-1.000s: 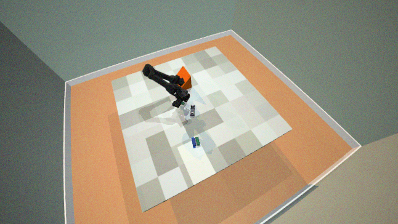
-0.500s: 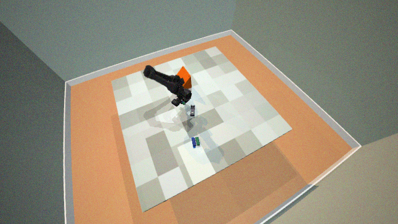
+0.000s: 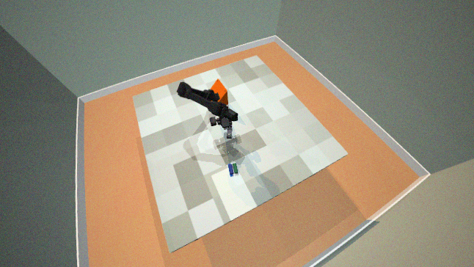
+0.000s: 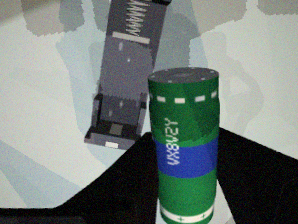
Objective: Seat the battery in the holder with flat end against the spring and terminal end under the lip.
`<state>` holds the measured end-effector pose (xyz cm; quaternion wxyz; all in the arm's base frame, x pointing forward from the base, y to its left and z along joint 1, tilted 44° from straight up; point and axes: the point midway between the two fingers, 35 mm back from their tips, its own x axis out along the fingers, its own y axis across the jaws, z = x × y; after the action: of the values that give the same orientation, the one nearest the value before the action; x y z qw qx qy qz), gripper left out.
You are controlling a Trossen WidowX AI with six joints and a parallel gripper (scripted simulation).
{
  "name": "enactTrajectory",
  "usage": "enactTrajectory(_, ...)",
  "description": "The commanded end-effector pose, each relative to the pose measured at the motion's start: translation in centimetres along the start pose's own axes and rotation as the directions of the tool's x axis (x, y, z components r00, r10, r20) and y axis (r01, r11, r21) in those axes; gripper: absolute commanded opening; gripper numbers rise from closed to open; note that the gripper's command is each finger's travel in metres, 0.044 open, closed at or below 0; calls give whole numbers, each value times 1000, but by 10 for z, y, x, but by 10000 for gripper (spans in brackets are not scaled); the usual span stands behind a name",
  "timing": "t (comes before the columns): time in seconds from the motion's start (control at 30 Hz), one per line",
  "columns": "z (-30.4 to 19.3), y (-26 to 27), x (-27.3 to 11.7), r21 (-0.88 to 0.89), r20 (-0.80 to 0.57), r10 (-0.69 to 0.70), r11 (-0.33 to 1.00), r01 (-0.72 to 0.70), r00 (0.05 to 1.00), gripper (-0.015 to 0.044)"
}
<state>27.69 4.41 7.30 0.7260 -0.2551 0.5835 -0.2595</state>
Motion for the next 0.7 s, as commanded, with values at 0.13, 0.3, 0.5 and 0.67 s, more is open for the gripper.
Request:
enactTrajectory(0.13, 21, 28, -5, 291, 0, 1, 957, -1, 1000, 87)
enactTrajectory(0.3, 21, 28, -5, 297, 0, -2, 955, 2, 1000, 87)
enactTrajectory(0.5, 19, 28, 5, 295, -65, 9, 956, 10, 998, 87)
enactTrajectory(0.67, 16, 29, 24, 287, -179, 41, 958, 12, 983, 87)
